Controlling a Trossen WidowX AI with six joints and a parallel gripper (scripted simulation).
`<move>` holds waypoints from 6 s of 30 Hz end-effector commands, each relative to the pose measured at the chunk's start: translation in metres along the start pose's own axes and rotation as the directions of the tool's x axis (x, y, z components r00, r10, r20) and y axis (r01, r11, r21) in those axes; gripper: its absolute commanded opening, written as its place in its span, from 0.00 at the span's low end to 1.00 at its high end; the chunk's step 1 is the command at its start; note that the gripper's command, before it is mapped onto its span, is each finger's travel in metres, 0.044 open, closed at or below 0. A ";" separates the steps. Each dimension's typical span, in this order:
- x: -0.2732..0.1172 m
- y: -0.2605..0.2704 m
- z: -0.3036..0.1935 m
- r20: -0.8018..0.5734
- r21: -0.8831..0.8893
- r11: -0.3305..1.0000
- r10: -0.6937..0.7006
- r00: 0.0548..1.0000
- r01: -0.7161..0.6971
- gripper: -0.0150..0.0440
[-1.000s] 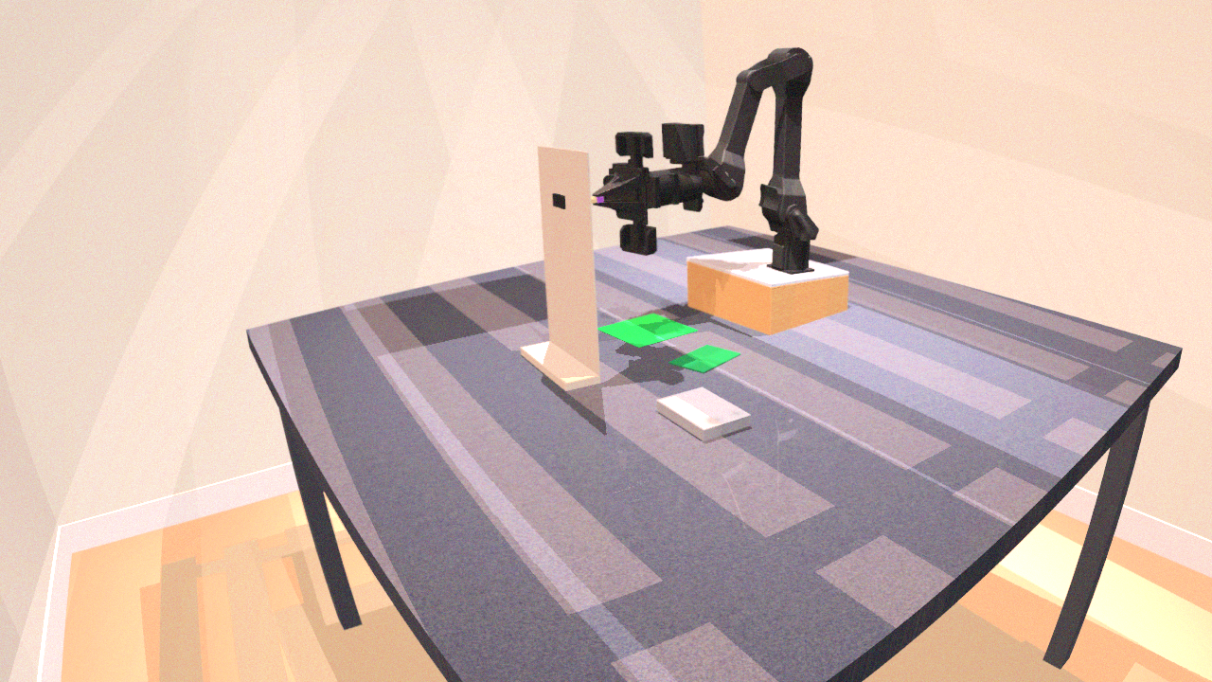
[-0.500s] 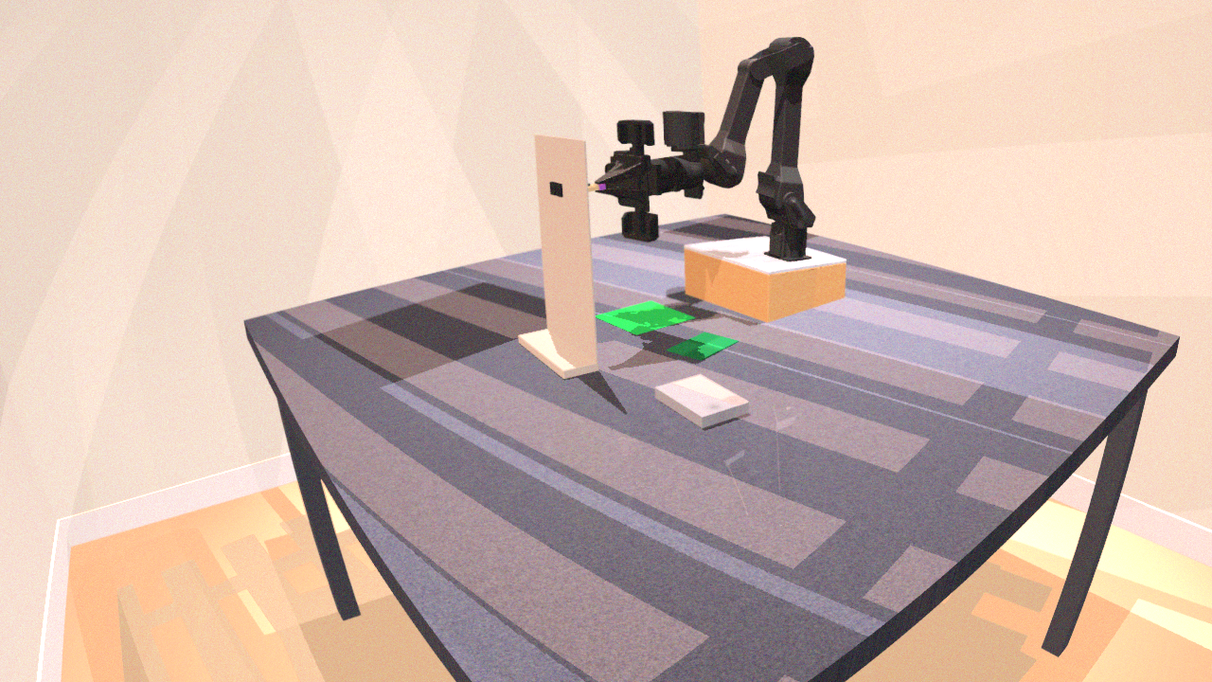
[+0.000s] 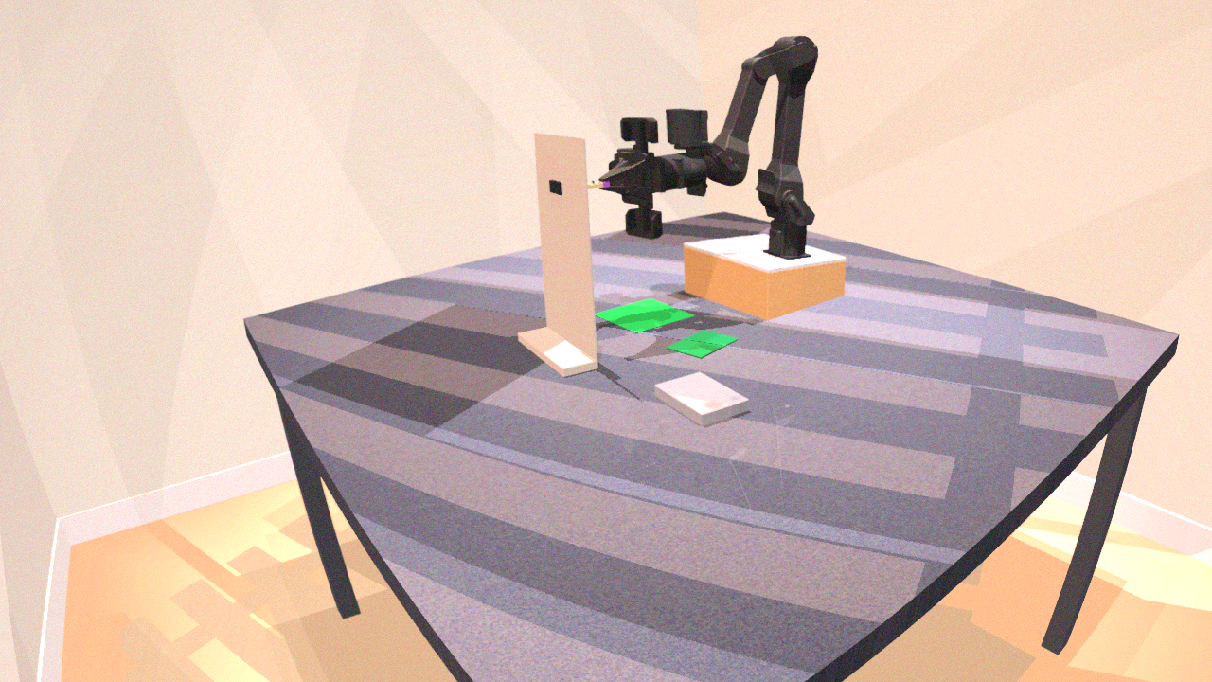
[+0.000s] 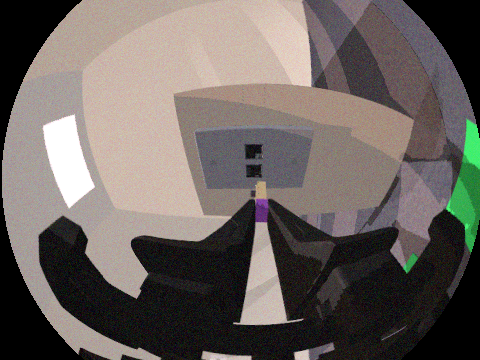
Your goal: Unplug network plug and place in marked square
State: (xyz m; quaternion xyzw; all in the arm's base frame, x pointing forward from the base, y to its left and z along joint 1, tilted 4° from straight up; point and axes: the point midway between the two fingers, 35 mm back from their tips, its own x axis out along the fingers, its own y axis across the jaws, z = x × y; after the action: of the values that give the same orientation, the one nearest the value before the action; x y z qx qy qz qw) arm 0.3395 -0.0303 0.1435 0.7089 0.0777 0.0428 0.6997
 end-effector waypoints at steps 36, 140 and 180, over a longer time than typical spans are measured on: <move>-0.019 0.000 -0.003 -0.004 0.001 1.000 -0.003 1.000 0.003 0.25; -0.085 -0.136 0.028 0.556 0.806 0.569 -0.822 0.121 0.166 0.25; -0.087 -0.191 0.027 0.556 0.806 0.568 -0.823 0.120 0.167 0.25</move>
State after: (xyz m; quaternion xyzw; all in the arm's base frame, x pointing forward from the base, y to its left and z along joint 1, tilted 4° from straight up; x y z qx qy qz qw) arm 0.2504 -0.0693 -0.0395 0.6894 -0.0659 -0.6406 0.3317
